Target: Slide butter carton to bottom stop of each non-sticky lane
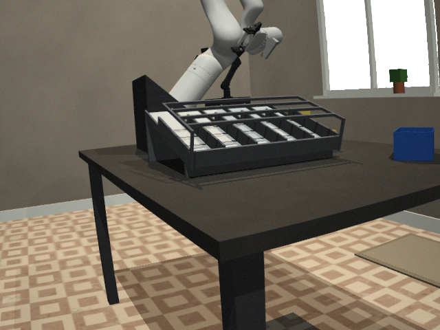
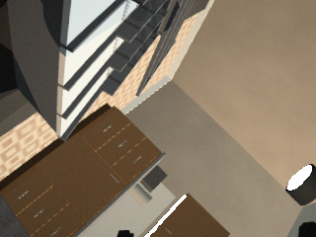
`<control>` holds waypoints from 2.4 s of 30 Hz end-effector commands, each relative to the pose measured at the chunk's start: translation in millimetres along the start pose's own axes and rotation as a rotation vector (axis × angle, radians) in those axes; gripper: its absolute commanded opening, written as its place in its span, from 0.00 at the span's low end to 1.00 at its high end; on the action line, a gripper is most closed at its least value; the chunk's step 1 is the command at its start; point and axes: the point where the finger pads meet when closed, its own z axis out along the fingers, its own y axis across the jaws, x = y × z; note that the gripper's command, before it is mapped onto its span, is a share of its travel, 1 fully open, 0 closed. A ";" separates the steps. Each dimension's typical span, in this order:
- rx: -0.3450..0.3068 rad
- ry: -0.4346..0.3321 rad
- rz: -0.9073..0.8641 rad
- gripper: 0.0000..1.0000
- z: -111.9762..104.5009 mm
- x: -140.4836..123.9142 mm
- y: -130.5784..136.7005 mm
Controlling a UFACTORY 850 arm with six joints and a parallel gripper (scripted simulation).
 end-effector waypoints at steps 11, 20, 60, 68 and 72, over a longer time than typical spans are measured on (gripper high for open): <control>0.193 -0.196 0.046 1.00 66.6 -13.4 2.6; 0.000 0.000 0.001 1.00 68.3 14.0 1.7; 0.000 0.000 0.001 1.00 68.3 14.0 1.7; 0.223 0.022 0.168 1.00 -0.3 0.1 0.3; 0.240 0.023 0.182 1.00 -0.3 0.1 0.3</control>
